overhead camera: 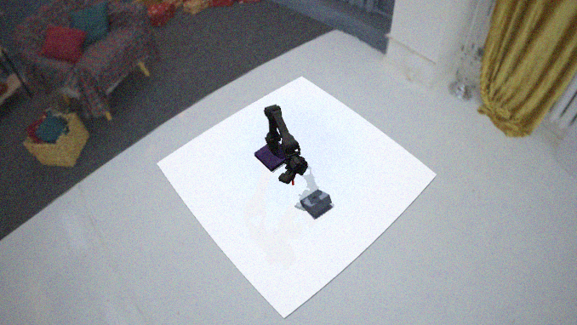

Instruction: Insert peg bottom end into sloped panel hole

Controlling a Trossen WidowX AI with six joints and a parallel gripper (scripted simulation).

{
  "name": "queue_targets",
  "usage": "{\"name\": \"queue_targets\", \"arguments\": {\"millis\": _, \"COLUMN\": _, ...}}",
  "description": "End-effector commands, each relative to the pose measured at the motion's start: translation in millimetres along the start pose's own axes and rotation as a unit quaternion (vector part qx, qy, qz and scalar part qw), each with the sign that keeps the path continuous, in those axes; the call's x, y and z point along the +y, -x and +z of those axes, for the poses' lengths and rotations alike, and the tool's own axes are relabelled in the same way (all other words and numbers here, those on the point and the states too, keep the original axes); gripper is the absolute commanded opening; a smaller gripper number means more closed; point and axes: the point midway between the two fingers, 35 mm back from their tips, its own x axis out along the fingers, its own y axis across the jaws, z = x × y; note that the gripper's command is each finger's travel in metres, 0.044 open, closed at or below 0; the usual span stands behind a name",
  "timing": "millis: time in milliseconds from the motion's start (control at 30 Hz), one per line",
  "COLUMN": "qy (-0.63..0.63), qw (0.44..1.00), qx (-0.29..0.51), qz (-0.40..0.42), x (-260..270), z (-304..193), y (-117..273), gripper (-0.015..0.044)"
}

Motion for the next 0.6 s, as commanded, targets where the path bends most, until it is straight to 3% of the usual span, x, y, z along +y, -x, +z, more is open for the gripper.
{"name": "queue_targets", "arguments": {"millis": 0, "qy": 0.021, "qw": 1.0, "qx": -0.02, "qz": -0.008, "x": 3.7, "z": 7.0, "y": -0.1, "gripper": 0.0}}
{"name": "queue_targets", "arguments": {"millis": 567, "qy": 0.085, "qw": 0.99, "qx": -0.094, "qz": -0.053, "x": 9.9, "z": 32.9, "y": 10.0, "gripper": 0.0}}
